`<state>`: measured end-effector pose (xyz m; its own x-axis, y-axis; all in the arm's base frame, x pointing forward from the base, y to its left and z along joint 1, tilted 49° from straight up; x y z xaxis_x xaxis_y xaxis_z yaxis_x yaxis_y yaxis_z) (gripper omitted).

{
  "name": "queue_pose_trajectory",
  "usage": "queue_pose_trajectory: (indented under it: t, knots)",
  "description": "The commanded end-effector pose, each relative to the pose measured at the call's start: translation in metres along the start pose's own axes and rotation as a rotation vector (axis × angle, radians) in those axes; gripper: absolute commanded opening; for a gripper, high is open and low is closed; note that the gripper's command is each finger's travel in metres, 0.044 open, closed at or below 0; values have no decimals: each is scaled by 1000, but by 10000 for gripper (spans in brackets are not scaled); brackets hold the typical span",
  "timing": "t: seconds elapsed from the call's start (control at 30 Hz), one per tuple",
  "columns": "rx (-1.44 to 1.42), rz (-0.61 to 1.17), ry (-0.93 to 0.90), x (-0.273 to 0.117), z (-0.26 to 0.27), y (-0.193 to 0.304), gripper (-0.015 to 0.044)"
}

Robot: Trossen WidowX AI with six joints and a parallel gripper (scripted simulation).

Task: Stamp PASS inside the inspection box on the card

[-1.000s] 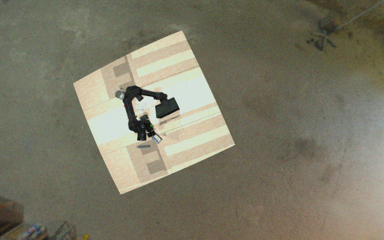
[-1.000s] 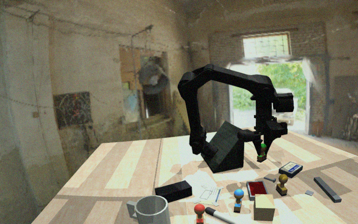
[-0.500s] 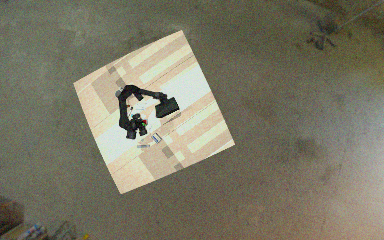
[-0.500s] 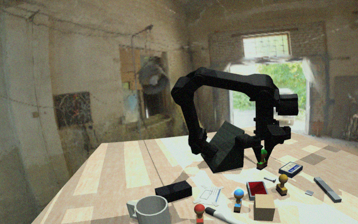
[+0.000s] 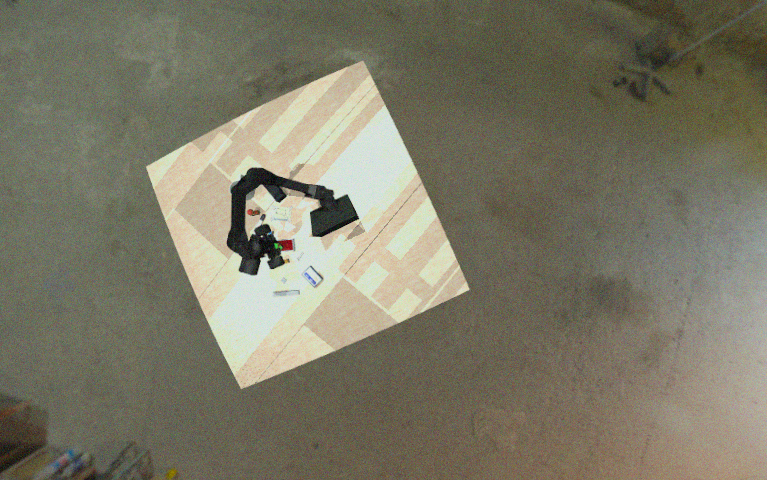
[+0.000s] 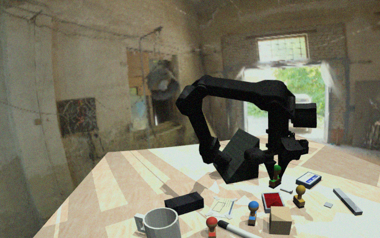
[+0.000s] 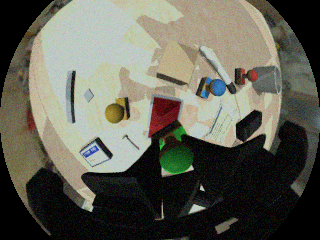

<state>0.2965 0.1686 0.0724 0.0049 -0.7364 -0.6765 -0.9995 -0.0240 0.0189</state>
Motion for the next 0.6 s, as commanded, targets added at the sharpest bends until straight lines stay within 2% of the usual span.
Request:
queue_pose_trajectory:
  t: [0.0, 0.57]
  knots:
    - [-4, -2, 1, 3, -1, -1, 0]
    - [-2, -2, 1, 14, -1, -1, 0]
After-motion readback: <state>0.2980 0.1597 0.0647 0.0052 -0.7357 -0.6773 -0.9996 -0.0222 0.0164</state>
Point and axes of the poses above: the point midway between the two fingers, 35 mm back from their tips, its own x axis out along the fingers, its own z axis across the jaws, y = z × x, the point moved 9 cm from there along -x, back along the fingers, and after that the axes turned 5 degrees about -x, right-handed, at the moved point
